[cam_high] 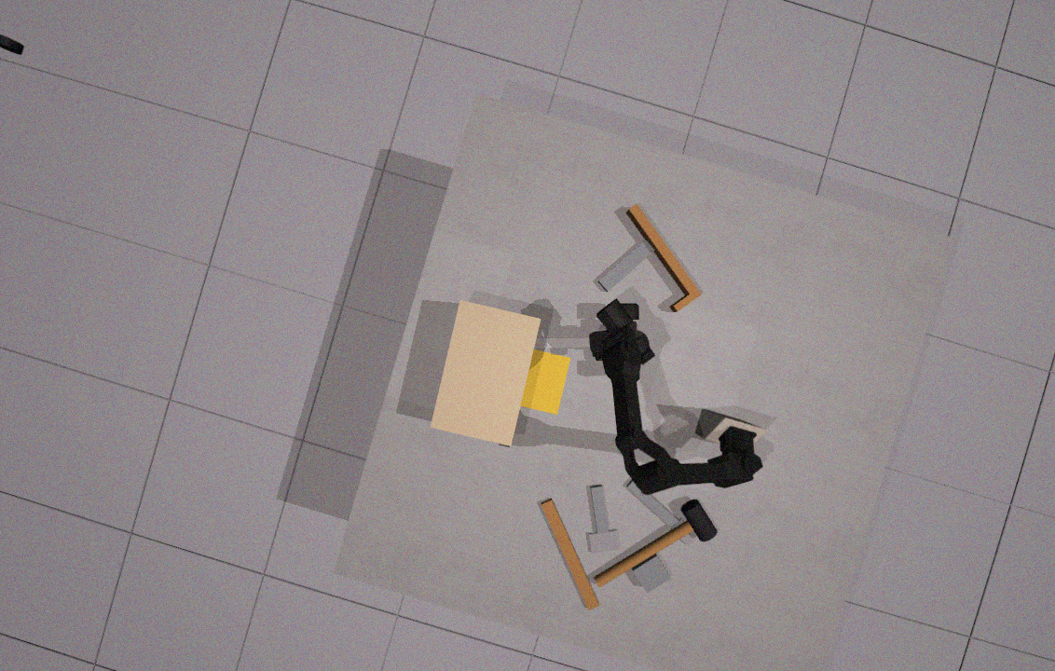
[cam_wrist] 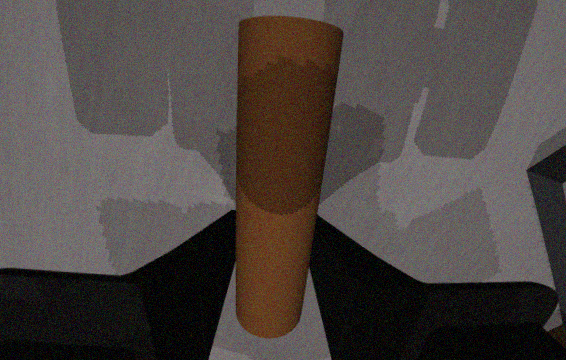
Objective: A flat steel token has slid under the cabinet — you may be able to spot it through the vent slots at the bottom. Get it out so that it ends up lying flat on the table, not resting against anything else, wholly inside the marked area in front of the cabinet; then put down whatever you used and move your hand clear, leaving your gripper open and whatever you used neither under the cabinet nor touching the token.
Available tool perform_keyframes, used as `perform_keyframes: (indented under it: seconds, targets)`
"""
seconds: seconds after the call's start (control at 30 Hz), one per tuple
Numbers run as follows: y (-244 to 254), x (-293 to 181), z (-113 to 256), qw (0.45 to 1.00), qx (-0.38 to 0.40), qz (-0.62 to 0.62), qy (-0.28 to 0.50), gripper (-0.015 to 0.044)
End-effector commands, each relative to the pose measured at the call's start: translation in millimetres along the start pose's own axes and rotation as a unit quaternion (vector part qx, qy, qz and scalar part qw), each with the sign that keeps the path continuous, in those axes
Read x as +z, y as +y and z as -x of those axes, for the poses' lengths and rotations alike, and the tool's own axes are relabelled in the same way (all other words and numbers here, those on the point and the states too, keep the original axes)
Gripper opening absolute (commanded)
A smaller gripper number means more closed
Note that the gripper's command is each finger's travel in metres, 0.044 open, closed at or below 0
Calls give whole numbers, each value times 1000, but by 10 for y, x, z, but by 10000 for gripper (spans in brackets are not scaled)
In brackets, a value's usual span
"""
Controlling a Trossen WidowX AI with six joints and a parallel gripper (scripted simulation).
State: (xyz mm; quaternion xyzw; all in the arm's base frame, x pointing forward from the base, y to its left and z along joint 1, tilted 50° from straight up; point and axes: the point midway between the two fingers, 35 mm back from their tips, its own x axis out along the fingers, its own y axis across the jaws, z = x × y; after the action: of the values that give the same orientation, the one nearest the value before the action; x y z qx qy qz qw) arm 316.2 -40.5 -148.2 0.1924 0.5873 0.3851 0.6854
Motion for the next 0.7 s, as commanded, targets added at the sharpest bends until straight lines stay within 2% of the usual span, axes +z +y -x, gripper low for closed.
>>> perform_keyframes:
  seconds: [0.0, 0.67]
  targets:
    - [-7, 104, 1, 1000, 0, 2, -4, 0]
    - [-1, 373, 4, 1000, 0, 3, -4, 0]
